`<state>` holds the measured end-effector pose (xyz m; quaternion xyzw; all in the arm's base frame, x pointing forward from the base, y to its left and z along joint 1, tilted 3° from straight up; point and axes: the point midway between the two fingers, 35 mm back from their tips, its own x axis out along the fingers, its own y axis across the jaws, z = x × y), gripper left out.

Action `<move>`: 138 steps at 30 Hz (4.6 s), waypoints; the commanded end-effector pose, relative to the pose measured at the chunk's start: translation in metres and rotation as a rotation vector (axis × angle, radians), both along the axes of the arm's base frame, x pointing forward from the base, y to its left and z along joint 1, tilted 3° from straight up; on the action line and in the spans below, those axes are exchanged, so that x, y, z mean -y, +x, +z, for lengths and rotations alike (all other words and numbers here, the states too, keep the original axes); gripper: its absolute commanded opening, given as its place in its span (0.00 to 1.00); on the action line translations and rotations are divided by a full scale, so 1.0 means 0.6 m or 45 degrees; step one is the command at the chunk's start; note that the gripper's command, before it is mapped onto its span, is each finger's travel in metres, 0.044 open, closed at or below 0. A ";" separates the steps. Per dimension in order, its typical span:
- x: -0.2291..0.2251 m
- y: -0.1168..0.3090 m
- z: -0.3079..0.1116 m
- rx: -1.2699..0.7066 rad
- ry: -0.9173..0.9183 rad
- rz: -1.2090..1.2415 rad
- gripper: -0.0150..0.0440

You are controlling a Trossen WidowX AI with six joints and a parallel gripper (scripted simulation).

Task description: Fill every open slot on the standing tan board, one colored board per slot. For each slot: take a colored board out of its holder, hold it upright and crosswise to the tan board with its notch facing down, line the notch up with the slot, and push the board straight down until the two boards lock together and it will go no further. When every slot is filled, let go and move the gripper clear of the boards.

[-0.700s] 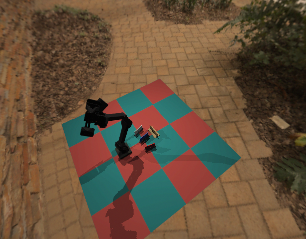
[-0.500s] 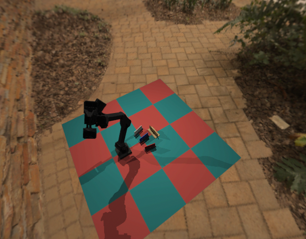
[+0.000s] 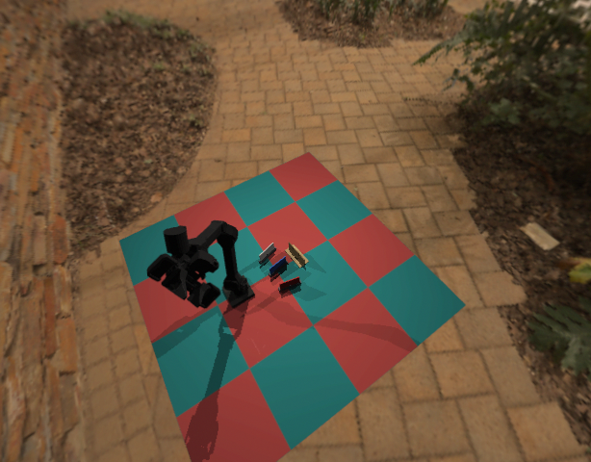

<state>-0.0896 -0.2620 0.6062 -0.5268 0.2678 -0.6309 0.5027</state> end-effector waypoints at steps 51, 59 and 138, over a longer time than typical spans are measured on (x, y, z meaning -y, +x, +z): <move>-0.244 0.570 -0.704 -0.236 2.546 0.160 0.56; -0.259 0.566 -0.721 -0.293 2.558 0.125 0.56; -0.264 0.563 -0.950 -0.294 2.558 0.125 0.25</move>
